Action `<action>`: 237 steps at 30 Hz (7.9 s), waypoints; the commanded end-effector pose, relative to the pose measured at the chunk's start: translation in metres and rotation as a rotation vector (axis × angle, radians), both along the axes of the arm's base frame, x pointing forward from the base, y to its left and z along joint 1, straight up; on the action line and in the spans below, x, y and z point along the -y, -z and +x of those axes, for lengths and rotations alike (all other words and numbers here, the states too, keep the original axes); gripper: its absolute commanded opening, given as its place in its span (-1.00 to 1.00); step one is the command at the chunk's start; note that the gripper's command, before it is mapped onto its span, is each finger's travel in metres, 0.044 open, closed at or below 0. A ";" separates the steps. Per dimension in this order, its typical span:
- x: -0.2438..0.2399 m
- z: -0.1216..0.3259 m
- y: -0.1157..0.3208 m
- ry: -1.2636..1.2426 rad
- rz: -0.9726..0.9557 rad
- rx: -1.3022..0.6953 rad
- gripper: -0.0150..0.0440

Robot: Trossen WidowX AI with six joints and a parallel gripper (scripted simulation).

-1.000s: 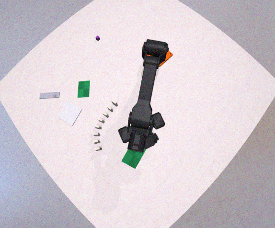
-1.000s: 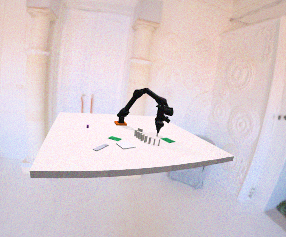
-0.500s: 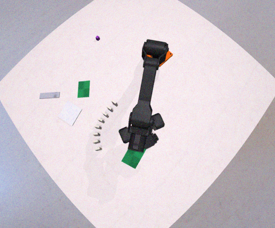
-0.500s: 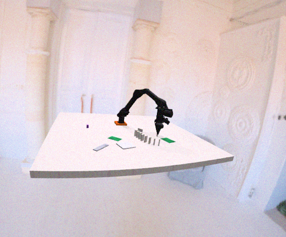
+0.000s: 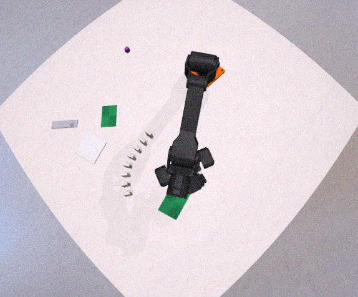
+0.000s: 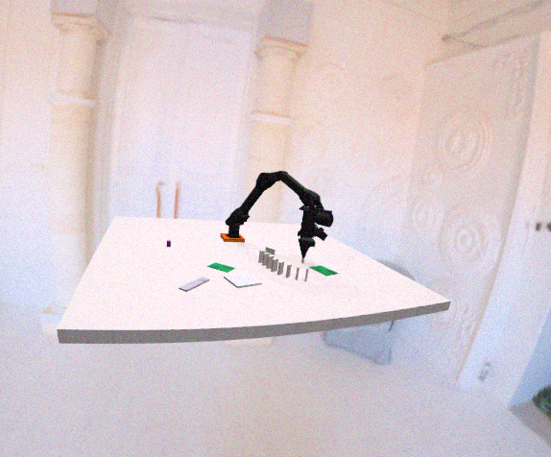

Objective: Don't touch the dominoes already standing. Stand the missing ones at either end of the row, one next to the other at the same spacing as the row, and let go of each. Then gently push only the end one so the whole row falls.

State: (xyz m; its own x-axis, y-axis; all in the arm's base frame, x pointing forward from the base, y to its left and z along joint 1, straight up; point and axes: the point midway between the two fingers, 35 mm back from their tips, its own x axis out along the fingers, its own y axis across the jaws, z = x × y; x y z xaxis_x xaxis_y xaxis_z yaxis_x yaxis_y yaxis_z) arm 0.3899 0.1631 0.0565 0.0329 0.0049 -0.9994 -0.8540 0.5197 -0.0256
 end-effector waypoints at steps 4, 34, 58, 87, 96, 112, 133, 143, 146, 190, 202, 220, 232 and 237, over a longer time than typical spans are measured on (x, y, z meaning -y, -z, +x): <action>-0.001 0.001 -0.009 -0.006 0.006 0.003 -0.13; 0.185 -0.074 -0.130 1.026 0.022 -0.004 -0.13; 0.187 -0.066 -0.075 1.037 0.023 -0.004 -0.13; 0.187 -0.071 0.000 1.037 0.022 -0.005 -0.13; 0.187 -0.071 0.000 1.037 0.022 -0.005 0.58; 0.187 -0.070 -0.108 1.032 0.021 -0.005 1.00; 0.076 -0.130 -0.055 0.695 0.019 -0.012 1.00; 0.073 -0.132 -0.032 0.682 0.019 -0.013 1.00; 0.073 -0.131 -0.007 0.682 0.019 -0.013 1.00; 0.074 -0.130 0.028 0.682 0.018 -0.013 -0.40; 0.074 -0.131 -0.035 0.682 0.019 -0.013 -0.40; 0.036 -0.126 -0.129 0.808 0.025 -0.014 -0.40; -0.037 -0.131 -0.129 1.037 0.037 -0.019 -0.40; -0.038 -0.130 -0.129 1.035 0.038 -0.016 -0.40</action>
